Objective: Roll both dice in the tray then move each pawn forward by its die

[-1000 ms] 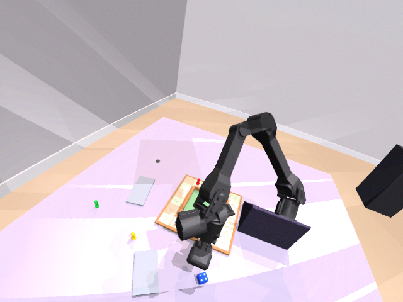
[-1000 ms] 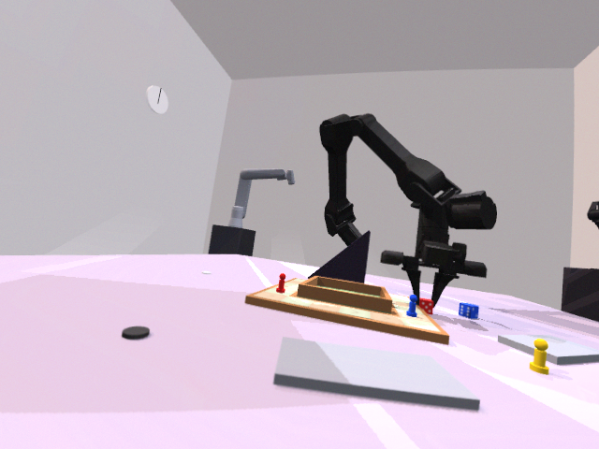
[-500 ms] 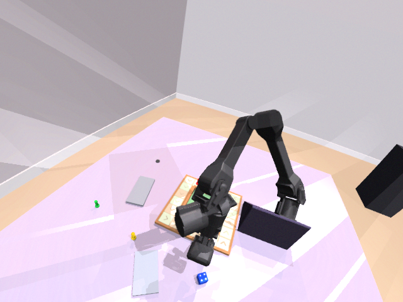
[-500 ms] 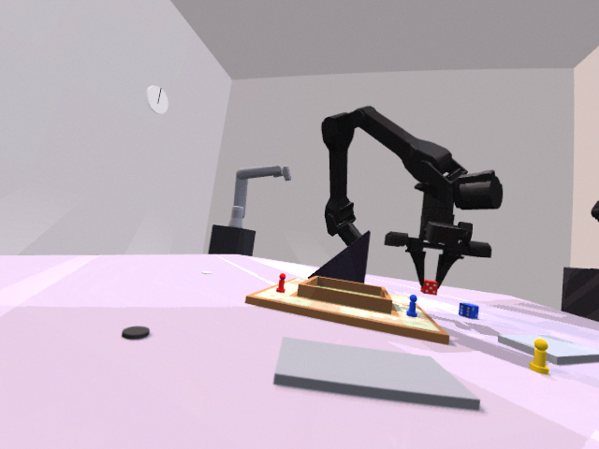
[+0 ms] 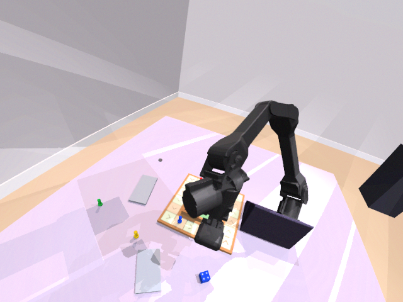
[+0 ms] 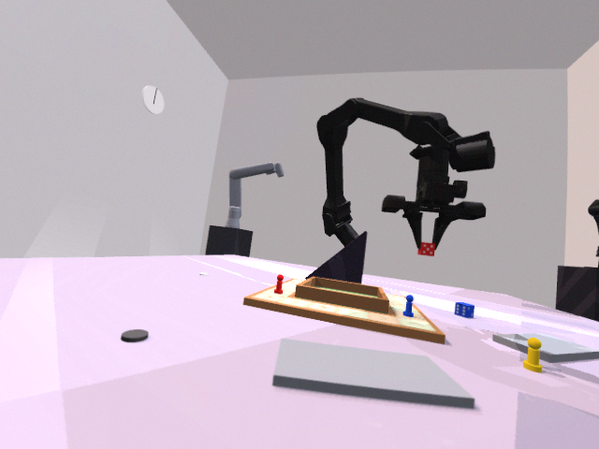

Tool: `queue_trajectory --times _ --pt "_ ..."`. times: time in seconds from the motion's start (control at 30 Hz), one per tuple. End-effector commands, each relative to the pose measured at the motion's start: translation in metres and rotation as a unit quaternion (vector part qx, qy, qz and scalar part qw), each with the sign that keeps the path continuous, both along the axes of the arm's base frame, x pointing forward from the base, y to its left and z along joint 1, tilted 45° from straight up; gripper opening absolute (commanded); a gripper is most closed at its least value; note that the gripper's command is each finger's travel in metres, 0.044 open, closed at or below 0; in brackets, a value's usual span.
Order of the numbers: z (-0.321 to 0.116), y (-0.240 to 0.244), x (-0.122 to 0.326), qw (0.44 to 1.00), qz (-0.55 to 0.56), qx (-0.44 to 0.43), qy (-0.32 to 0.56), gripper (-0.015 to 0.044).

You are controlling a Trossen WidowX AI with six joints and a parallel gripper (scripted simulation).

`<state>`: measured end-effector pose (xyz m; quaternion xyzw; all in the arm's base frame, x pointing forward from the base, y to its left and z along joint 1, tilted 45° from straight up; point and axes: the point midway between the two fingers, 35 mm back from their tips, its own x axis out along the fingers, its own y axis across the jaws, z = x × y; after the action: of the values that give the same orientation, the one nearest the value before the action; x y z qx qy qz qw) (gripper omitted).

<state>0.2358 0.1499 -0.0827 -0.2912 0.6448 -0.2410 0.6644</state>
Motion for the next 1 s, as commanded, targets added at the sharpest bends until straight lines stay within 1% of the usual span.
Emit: queue_trajectory --times 0.0,0.47,0.97 --pt "0.008 -0.004 0.005 0.999 0.025 0.002 0.026 0.0" --pt "0.027 -0.033 0.024 0.975 0.161 -0.003 0.154 0.0" --pt "0.047 -0.068 0.039 0.911 0.298 -0.014 0.284 0.0"
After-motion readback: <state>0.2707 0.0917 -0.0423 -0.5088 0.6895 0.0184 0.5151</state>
